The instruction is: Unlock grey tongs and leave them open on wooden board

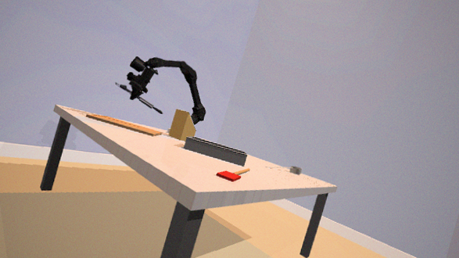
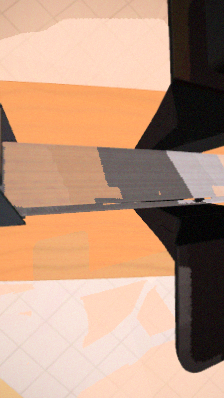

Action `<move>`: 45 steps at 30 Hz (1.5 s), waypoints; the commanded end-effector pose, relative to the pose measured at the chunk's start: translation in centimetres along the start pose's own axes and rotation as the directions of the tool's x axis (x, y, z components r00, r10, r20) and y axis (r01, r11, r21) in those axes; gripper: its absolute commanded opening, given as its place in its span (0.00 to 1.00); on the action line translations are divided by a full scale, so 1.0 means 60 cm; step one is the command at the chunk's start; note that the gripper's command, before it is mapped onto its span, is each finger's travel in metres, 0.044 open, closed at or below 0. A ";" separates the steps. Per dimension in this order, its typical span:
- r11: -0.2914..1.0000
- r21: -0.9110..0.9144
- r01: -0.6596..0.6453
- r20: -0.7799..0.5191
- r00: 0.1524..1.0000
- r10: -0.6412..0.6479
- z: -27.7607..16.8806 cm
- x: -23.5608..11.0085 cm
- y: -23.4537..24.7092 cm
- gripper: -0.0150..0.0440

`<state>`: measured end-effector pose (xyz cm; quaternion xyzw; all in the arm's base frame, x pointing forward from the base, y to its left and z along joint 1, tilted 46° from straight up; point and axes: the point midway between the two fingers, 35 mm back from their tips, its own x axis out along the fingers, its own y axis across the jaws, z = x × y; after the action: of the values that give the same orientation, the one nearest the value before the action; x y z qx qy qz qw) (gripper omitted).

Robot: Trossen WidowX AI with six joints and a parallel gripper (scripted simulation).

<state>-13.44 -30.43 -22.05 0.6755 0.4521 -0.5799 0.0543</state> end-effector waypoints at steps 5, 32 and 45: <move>1.000 0.024 -0.011 -0.126 0.992 0.014 -0.007 -0.004 -0.008 0.00; 0.999 0.051 -0.018 -0.266 0.964 0.031 -0.020 0.005 -0.020 0.00; 0.998 0.052 -0.024 -0.257 0.966 0.037 -0.026 0.040 -0.017 0.00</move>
<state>-13.25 -27.92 -22.64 0.7537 0.4304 -0.4965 -0.0151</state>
